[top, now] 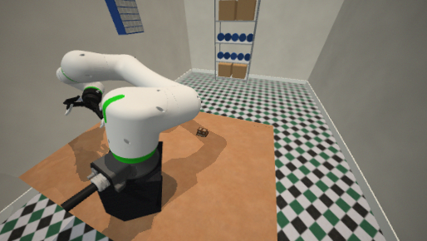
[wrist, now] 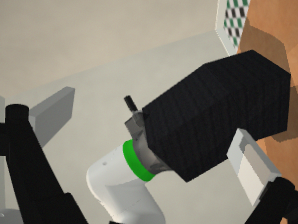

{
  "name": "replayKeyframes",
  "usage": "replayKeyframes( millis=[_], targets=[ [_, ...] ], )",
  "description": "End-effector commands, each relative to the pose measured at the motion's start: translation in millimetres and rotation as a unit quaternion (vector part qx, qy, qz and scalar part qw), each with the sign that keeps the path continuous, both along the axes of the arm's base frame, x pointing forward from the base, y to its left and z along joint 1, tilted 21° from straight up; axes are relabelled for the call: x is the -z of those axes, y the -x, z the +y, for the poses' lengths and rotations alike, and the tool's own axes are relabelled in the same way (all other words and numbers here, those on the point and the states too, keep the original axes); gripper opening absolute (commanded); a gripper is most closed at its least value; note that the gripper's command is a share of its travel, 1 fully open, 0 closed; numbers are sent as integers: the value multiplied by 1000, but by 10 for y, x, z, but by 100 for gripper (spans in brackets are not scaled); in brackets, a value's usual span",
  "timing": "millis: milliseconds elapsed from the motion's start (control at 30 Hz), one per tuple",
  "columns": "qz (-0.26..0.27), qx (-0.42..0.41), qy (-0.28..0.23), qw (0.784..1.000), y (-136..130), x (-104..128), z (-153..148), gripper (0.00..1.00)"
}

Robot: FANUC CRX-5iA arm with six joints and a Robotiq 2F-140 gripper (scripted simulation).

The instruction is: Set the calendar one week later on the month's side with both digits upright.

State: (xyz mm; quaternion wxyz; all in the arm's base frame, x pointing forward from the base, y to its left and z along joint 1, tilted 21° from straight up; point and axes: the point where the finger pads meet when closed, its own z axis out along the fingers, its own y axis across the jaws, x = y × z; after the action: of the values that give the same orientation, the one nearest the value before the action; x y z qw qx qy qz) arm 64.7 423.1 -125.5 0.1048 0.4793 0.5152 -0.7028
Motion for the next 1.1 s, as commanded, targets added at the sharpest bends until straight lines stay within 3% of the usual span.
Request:
replayKeyframes(
  millis=[0,667,767,867,1067],
  targets=[
    [0,0,0,1000,0,-1,1,100],
    [-9,5,0,1000,-25,-5,2,100],
    [-45,22,-1,999,-125,-17,-2,100],
    [-112,55,-1,992,-344,-35,-35,100],
    [-181,88,0,980,-607,-48,-106,100]
  ],
)
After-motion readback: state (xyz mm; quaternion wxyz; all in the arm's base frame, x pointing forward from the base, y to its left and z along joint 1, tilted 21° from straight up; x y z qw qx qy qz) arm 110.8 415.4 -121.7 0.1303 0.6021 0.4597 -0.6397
